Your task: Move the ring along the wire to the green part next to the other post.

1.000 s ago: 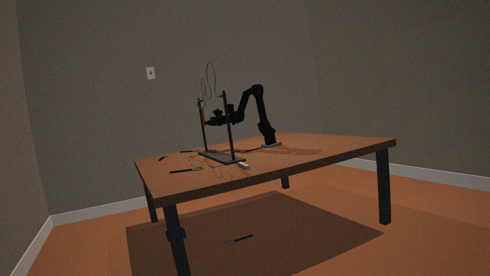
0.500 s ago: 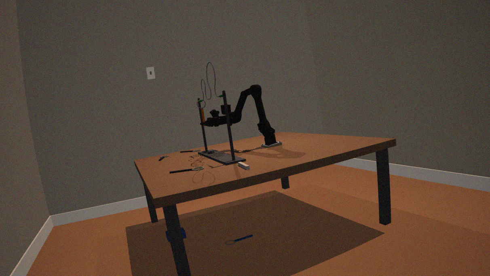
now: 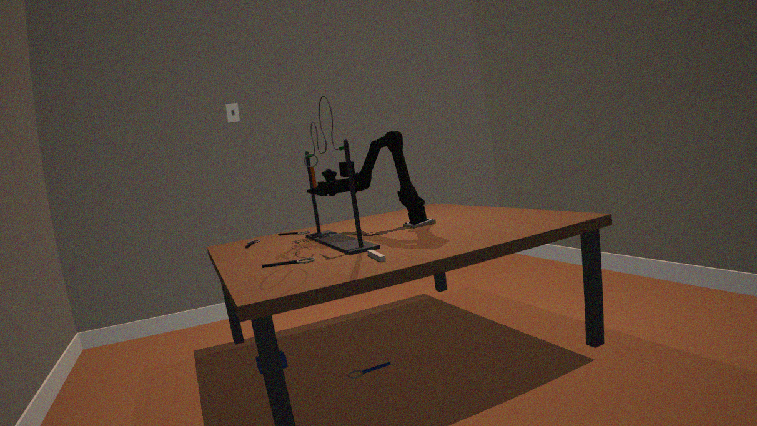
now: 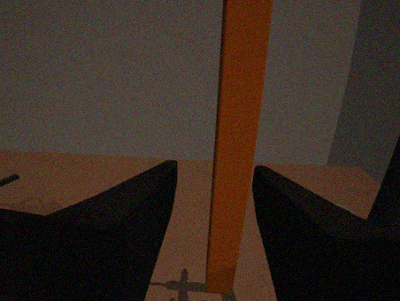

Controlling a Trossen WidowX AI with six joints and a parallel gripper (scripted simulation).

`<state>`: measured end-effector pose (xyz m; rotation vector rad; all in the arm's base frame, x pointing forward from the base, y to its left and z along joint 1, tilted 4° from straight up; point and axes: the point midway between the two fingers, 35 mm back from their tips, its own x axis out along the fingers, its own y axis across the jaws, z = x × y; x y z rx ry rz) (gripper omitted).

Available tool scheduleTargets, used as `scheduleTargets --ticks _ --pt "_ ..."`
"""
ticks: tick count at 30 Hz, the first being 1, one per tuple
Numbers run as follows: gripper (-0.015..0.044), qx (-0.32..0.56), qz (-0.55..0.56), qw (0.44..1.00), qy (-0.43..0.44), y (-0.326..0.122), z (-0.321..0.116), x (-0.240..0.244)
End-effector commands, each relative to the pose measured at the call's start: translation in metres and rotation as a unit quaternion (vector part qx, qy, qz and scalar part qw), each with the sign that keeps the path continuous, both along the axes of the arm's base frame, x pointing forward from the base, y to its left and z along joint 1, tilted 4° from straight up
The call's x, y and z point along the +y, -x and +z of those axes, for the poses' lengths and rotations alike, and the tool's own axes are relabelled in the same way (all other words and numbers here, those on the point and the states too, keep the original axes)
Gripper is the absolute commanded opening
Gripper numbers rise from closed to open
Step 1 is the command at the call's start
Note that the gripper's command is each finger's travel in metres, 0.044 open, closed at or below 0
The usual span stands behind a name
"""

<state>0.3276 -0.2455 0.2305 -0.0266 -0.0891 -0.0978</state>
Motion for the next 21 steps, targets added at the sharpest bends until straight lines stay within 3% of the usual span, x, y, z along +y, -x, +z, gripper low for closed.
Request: scheduleTargets --ticks 1,16,21 --pt "0.0160 -0.001 -0.003 1.000 0.004 -0.0006 0.0020 -0.0014" --pt "0.0160 -0.001 -0.003 1.000 0.004 -0.0006 0.0020 -0.0014" --pt "0.0029 -0.001 0.000 1.000 0.001 -0.0002 0.0006 -0.0002"
